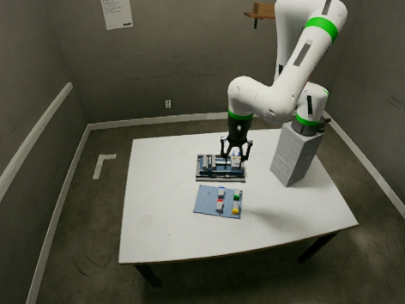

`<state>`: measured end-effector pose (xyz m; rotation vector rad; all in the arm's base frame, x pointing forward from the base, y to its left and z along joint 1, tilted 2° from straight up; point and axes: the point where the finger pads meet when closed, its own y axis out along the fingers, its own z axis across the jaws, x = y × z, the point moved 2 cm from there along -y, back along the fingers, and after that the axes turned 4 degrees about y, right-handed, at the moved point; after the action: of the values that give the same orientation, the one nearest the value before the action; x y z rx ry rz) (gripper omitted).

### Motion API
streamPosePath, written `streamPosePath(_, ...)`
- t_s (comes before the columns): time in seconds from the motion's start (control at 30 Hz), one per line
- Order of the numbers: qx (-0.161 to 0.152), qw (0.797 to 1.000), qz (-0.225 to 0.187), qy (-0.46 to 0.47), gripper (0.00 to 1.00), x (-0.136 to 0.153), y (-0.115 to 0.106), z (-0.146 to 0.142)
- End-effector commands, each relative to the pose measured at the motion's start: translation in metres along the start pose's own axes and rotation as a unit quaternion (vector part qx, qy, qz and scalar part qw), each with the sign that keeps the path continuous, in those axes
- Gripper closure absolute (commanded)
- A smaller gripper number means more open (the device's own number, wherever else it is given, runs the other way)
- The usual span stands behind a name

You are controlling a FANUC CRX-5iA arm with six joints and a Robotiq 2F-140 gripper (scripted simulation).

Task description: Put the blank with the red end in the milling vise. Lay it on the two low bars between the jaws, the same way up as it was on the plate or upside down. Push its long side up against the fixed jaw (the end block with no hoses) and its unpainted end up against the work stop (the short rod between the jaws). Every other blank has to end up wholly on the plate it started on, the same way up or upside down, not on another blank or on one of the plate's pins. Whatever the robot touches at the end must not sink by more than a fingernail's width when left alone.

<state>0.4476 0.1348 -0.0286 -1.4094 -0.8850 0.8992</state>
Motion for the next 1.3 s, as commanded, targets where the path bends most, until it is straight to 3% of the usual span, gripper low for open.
streamPosePath(0.0,-0.001,1.0,-0.001,0.0,0.55,0.0,-0.001,0.0)
streamPosePath(0.3,-0.001,1.0,-0.001,0.0,0.55,0.0,-0.001,0.0)
streamPosePath(1.27,-0.001,1.0,-0.001,0.0,0.55,0.022,0.082,-0.016)
